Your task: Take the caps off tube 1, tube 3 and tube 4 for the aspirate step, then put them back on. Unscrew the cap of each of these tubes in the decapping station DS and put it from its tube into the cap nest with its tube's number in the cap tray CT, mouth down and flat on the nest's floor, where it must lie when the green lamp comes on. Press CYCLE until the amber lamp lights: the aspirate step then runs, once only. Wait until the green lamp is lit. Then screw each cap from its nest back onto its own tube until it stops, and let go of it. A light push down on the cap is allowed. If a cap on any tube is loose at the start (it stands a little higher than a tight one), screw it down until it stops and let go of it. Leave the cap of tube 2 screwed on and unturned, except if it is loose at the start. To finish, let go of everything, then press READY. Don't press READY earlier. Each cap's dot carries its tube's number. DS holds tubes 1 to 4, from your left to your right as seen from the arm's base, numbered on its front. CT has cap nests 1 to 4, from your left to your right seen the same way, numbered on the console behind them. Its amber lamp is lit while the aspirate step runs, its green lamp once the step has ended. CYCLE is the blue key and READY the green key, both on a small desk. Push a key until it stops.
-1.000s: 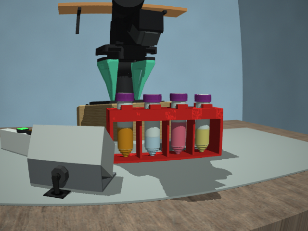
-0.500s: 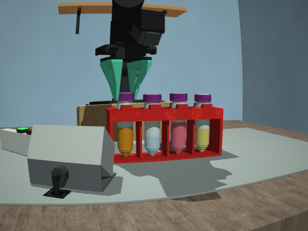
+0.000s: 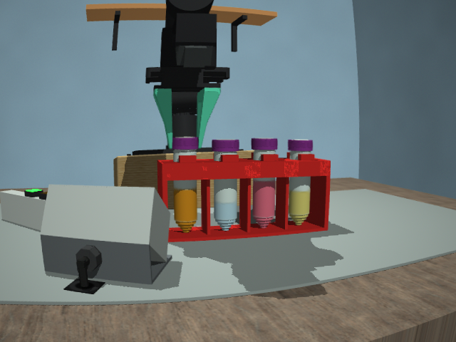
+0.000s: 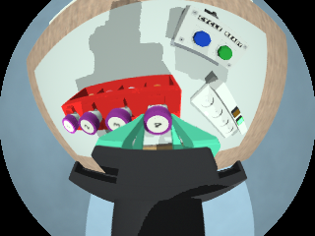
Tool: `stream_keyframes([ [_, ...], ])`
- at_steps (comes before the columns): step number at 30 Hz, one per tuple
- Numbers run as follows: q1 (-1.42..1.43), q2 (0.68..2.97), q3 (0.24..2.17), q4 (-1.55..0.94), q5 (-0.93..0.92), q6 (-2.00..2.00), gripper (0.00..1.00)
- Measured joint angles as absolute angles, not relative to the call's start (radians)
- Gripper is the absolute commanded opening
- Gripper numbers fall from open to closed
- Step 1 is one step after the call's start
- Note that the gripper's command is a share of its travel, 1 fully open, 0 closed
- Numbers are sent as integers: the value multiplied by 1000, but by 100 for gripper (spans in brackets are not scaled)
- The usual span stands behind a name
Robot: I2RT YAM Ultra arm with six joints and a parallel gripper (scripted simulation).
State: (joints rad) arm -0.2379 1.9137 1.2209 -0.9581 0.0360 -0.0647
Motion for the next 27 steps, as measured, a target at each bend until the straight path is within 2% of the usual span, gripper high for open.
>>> stream_keyframes([
  [19, -238, 1914, 1221, -957, 36, 365, 0],
  [20, -238, 1914, 1221, -957, 36, 370, 49],
  [27, -238, 1913, 1221, -956, 36, 386, 49],
])
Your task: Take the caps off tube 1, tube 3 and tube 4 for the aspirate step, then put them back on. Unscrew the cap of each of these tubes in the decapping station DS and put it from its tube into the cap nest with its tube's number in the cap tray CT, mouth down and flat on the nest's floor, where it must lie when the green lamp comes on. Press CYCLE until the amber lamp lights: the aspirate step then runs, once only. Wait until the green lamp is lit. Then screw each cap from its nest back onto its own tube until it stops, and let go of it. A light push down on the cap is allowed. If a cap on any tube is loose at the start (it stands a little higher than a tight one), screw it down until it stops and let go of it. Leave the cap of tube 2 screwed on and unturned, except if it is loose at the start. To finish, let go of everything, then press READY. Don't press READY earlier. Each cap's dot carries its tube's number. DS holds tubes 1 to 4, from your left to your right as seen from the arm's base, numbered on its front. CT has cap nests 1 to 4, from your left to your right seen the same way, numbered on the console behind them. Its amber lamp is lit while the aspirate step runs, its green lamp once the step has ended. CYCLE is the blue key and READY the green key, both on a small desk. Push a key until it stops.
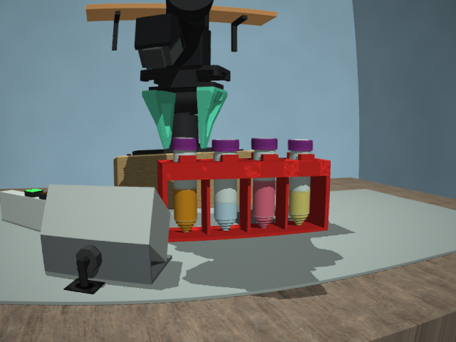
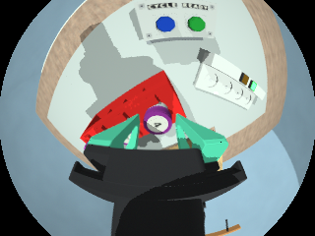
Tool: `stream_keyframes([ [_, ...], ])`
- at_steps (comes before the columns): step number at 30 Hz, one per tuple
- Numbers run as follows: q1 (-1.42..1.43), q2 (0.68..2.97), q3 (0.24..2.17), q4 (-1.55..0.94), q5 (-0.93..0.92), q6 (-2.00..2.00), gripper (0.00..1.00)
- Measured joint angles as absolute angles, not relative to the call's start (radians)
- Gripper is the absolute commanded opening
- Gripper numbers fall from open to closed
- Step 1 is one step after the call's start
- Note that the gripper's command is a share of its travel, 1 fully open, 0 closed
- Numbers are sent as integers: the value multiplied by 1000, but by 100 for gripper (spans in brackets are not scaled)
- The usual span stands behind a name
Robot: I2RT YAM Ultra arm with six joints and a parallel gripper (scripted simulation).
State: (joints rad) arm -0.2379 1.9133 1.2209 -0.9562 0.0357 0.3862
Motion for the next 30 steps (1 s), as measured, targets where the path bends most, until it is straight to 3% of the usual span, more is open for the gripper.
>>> stream_keyframes([
  [11, -238, 1913, 1221, -958, 36, 290, 49],
  [30, -238, 1913, 1221, -958, 36, -316, 49],
])
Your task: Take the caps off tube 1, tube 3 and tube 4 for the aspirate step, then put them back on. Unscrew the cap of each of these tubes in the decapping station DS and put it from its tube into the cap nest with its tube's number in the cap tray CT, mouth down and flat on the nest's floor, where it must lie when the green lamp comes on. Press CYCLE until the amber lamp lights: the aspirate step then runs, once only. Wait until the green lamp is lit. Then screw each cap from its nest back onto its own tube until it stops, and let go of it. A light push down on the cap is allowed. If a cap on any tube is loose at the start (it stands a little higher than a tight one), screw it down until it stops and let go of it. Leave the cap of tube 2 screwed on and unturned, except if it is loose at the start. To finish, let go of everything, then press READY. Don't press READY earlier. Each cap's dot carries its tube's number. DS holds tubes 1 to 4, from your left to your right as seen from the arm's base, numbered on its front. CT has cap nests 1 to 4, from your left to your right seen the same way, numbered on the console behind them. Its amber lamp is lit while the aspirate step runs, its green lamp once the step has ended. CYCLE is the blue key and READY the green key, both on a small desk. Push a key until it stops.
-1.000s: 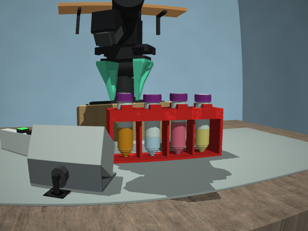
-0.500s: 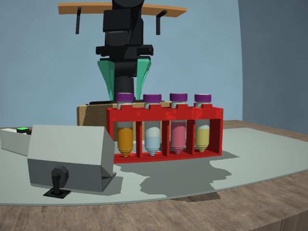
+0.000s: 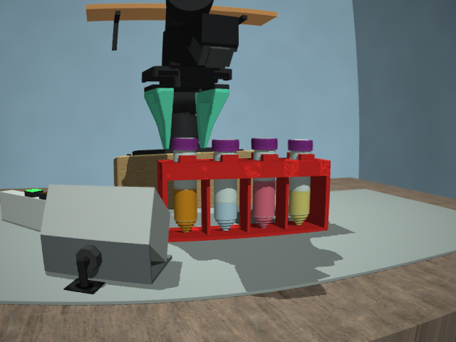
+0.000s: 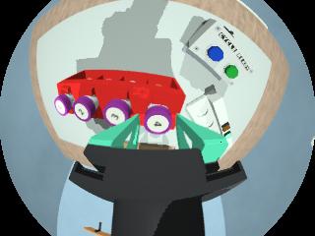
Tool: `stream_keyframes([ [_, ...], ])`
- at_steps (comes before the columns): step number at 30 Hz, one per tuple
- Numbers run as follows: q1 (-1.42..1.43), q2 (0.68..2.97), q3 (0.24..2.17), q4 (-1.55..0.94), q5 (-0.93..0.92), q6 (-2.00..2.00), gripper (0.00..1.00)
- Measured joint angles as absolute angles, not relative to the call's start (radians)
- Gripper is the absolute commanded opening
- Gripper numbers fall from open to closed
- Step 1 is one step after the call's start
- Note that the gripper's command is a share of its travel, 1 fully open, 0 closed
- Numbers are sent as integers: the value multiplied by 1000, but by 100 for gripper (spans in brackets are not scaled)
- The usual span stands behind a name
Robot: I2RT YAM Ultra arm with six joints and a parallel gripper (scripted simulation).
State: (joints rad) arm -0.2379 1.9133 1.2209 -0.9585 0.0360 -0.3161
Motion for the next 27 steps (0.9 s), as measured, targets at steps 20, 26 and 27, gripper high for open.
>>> stream_keyframes([
  [20, -238, 1913, 1221, -959, 36, -376, 0],
  [26, -238, 1913, 1221, -959, 36, -247, 0],
  [27, -238, 1913, 1221, -959, 36, -218, 0],
])
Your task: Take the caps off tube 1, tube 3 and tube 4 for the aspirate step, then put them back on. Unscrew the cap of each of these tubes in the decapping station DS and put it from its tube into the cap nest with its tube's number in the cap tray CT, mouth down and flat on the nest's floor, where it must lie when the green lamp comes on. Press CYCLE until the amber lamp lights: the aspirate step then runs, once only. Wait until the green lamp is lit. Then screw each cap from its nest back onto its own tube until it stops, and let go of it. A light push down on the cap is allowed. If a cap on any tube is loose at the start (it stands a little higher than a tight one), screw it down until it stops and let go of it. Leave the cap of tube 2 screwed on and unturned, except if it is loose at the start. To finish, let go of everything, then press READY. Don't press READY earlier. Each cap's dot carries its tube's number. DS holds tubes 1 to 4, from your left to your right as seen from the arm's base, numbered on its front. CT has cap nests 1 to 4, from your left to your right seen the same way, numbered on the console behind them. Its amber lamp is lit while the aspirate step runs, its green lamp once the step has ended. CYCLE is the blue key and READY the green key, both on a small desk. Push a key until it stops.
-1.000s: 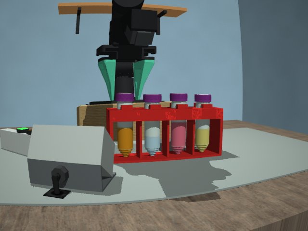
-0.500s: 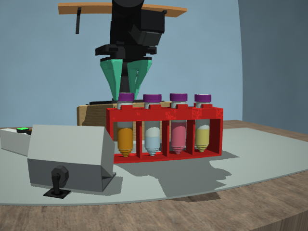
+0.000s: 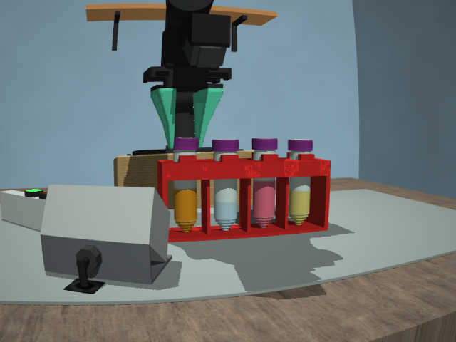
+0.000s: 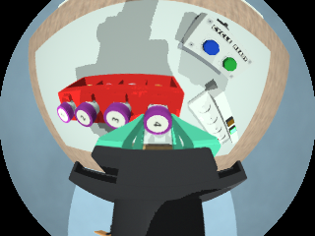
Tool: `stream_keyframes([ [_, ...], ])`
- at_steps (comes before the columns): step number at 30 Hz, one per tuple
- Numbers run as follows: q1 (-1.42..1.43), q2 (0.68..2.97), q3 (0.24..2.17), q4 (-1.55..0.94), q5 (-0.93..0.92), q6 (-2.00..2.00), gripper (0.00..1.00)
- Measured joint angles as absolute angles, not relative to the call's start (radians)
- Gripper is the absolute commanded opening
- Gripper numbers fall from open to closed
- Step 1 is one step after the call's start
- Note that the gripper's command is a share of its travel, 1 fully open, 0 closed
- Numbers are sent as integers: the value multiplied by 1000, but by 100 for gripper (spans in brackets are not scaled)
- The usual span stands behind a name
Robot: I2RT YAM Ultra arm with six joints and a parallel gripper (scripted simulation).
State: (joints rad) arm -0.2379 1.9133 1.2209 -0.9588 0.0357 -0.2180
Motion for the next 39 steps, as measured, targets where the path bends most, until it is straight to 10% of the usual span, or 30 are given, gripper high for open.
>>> stream_keyframes([
  [22, -238, 1915, 1221, -958, 36, 349, 0],
  [23, -238, 1915, 1221, -958, 36, 357, 49],
  [39, -238, 1915, 1221, -958, 36, 348, 49],
])
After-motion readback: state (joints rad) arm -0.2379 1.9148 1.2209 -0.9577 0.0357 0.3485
